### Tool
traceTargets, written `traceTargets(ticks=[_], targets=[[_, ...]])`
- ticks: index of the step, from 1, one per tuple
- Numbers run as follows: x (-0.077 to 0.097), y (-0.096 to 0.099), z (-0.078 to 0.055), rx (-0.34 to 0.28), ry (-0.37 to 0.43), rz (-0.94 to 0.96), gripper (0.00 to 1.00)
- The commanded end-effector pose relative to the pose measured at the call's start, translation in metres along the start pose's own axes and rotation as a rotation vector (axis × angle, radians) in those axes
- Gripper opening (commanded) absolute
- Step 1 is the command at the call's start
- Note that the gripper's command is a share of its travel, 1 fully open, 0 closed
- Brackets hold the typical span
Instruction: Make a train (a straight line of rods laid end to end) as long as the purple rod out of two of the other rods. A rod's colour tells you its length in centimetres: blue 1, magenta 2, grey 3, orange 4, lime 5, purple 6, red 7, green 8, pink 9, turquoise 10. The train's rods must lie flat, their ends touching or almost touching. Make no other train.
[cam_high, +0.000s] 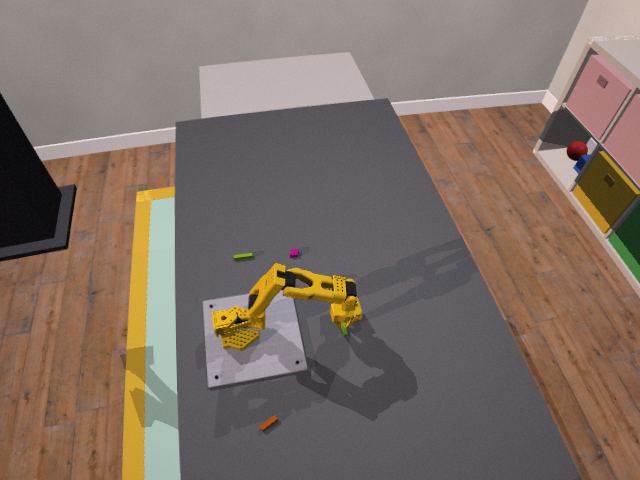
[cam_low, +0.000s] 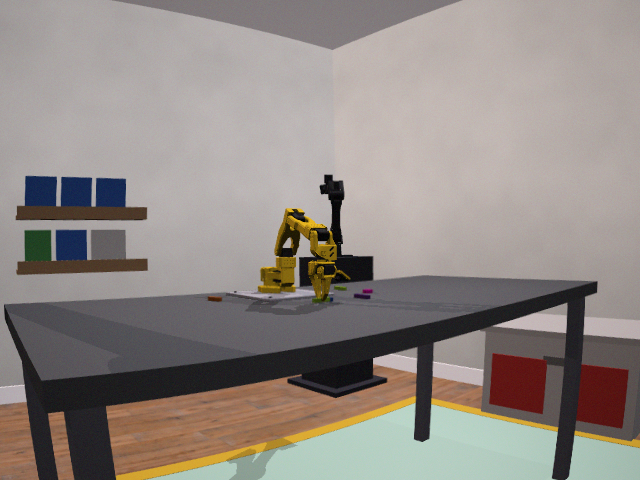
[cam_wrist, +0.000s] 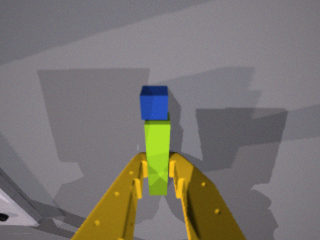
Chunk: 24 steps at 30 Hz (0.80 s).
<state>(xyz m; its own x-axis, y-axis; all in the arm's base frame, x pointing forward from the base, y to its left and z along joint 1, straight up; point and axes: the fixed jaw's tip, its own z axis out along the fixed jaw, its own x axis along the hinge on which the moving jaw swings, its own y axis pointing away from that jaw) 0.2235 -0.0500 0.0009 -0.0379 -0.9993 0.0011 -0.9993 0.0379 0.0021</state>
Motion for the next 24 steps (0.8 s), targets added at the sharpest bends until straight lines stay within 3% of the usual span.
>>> traceTargets(ticks=[1,24], targets=[[-0.0015,-0.0019,-0.0028,0.008,0.000,0.001,0.01],[-0.0015,-0.0019,-0.0028,0.008,0.000,0.001,0.09]])
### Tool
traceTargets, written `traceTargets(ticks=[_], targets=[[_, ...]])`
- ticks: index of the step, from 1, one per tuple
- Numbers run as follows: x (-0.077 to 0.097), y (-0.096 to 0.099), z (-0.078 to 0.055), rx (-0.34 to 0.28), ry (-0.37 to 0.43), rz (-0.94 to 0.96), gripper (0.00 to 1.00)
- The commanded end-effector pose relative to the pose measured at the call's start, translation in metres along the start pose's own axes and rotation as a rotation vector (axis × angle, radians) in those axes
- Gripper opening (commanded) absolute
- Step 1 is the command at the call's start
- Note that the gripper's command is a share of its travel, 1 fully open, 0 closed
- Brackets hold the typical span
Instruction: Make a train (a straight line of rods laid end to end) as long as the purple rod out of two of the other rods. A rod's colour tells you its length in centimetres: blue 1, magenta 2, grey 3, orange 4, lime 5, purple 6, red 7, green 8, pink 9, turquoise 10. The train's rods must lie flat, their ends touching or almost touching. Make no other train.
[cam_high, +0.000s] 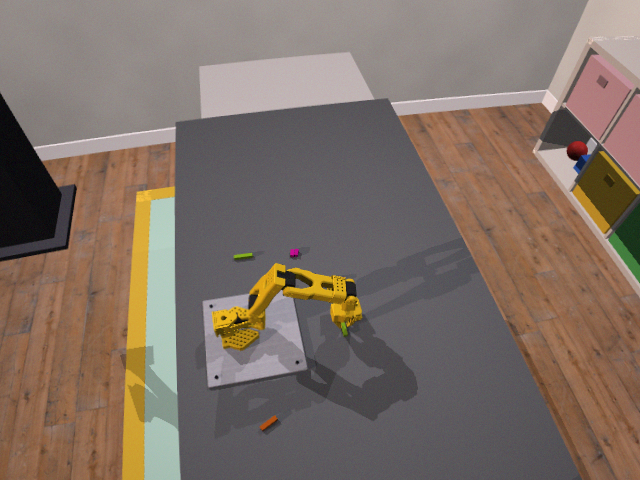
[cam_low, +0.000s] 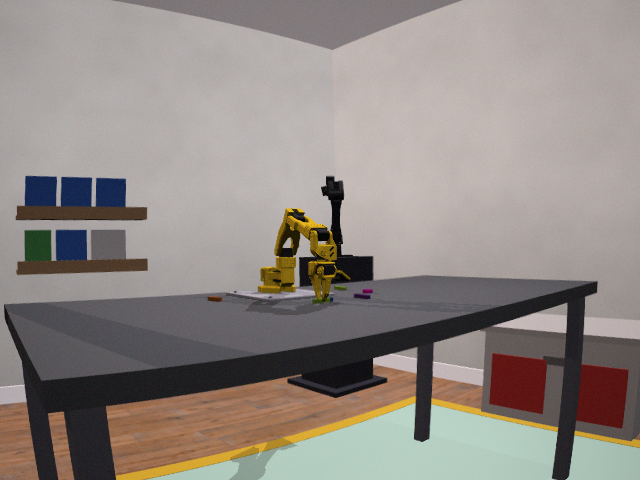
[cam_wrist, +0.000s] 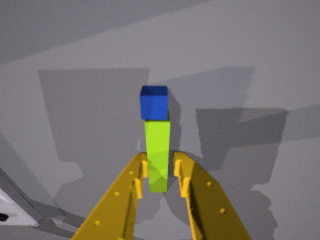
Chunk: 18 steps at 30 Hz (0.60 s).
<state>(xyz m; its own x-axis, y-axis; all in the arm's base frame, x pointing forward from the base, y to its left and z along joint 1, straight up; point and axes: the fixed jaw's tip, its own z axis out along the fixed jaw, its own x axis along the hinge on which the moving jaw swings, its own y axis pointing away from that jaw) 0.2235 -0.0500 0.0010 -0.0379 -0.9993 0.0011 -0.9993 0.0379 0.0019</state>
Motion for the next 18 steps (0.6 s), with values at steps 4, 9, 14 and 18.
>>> traceTargets(ticks=[4,9,14,18], targets=[[-0.0016,-0.0019,-0.0027,0.008,0.000,0.001,0.12],[-0.0016,-0.0019,-0.0027,0.008,0.000,0.001,0.15],[-0.0016,-0.0019,-0.0027,0.008,0.000,0.001,0.16],[-0.0016,-0.0019,-0.0027,0.008,0.000,0.001,0.17]])
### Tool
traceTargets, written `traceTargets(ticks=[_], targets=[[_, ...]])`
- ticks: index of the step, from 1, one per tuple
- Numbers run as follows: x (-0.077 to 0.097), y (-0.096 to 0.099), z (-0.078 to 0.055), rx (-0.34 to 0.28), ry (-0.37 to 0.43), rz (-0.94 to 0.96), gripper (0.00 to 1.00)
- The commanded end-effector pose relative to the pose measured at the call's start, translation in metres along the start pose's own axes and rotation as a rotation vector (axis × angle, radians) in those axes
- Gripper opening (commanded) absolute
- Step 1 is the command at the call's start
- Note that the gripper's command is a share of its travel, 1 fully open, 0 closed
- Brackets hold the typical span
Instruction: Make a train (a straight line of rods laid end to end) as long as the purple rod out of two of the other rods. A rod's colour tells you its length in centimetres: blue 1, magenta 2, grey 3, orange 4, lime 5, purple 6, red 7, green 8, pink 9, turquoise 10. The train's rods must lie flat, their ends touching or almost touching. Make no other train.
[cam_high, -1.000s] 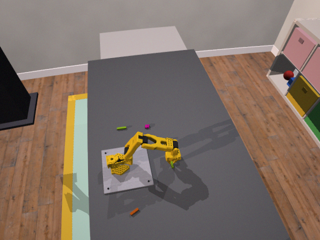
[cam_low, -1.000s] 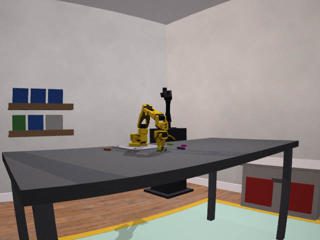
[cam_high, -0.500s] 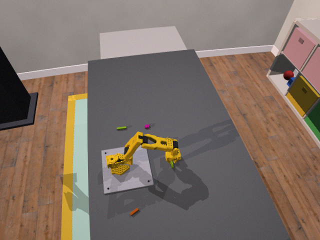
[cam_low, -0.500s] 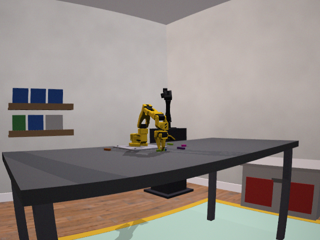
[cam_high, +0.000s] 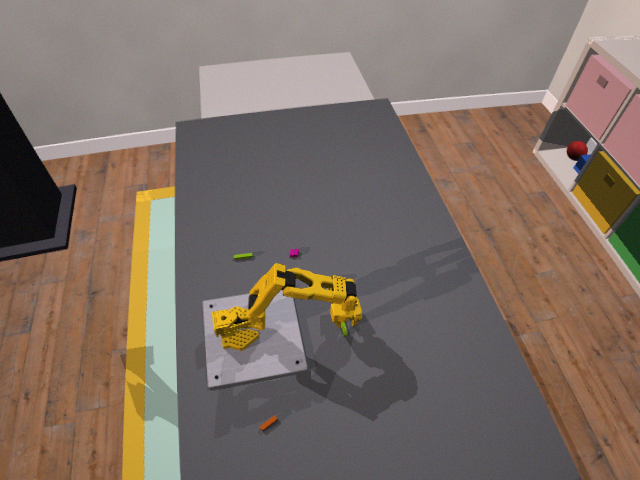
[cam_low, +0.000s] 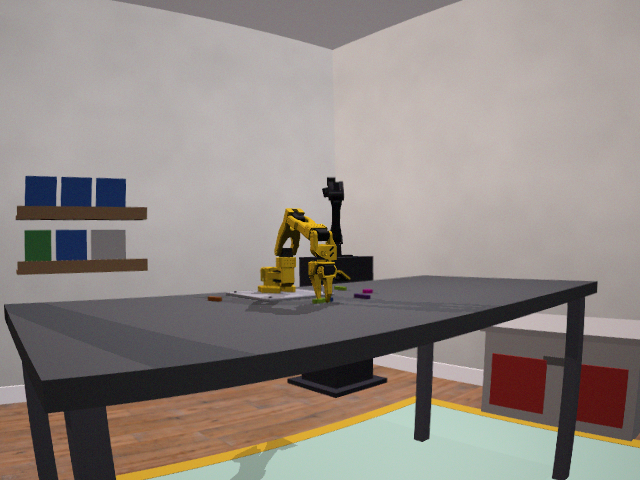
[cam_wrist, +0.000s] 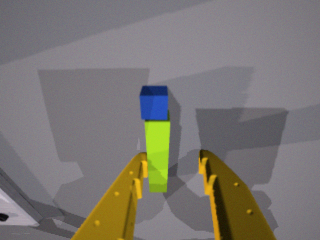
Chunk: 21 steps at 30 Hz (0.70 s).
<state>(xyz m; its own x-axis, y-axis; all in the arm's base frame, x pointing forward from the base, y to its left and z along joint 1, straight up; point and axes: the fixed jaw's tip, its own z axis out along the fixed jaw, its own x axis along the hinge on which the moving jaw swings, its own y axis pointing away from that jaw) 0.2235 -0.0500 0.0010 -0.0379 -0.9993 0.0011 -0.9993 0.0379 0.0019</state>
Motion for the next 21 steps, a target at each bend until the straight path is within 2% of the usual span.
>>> traceTargets(ticks=[1,21], targets=[[-0.0016,-0.0019,-0.0027,0.008,0.000,0.001,0.17],[-0.0015,0.0061,-0.0057,0.008,0.000,0.001,0.17]])
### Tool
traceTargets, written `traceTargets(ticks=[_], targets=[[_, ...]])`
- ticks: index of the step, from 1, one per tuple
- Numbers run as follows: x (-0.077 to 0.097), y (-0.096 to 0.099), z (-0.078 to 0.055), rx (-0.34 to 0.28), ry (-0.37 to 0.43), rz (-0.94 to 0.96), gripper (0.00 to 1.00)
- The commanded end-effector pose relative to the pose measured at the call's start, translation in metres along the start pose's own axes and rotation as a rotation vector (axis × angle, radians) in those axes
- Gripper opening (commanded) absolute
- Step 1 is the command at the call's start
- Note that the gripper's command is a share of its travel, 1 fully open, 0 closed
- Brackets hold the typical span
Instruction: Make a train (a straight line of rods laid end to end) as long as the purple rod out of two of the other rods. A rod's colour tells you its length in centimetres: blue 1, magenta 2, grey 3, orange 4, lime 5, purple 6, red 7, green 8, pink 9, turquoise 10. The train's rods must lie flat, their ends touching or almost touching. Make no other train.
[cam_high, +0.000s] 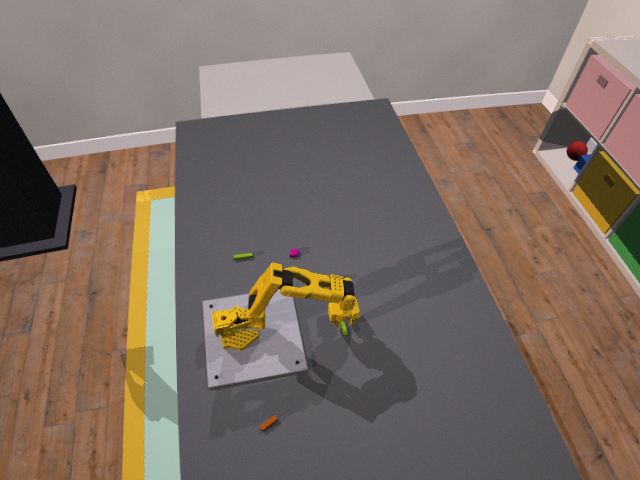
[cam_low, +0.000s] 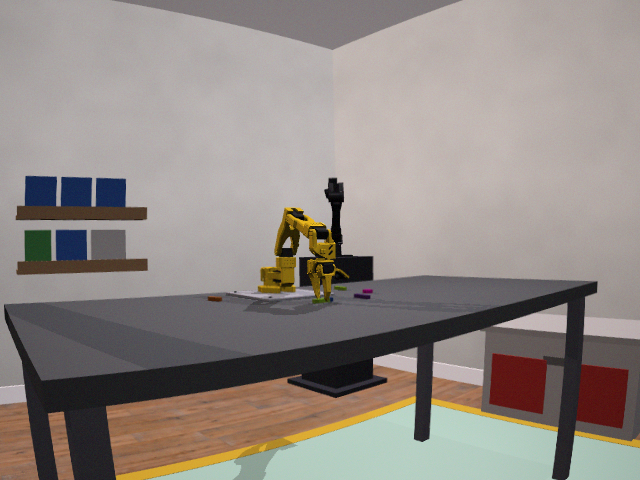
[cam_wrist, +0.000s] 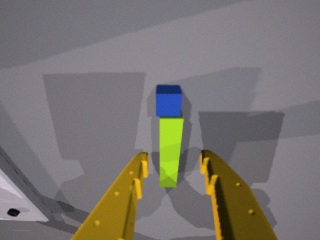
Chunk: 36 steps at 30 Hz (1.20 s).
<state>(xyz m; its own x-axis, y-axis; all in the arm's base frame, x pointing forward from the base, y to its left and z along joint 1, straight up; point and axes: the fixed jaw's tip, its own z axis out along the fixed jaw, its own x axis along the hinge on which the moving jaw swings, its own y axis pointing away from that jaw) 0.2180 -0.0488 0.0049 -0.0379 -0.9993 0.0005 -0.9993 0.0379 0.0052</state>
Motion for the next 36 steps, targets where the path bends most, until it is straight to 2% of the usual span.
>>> traceTargets(ticks=[1,23,36], targets=[[0.000,0.001,-0.002,0.011,0.000,0.001,0.17],[0.000,0.000,-0.002,0.011,0.000,0.001,0.17],[0.000,0.000,-0.015,0.011,0.000,0.001,0.17]])
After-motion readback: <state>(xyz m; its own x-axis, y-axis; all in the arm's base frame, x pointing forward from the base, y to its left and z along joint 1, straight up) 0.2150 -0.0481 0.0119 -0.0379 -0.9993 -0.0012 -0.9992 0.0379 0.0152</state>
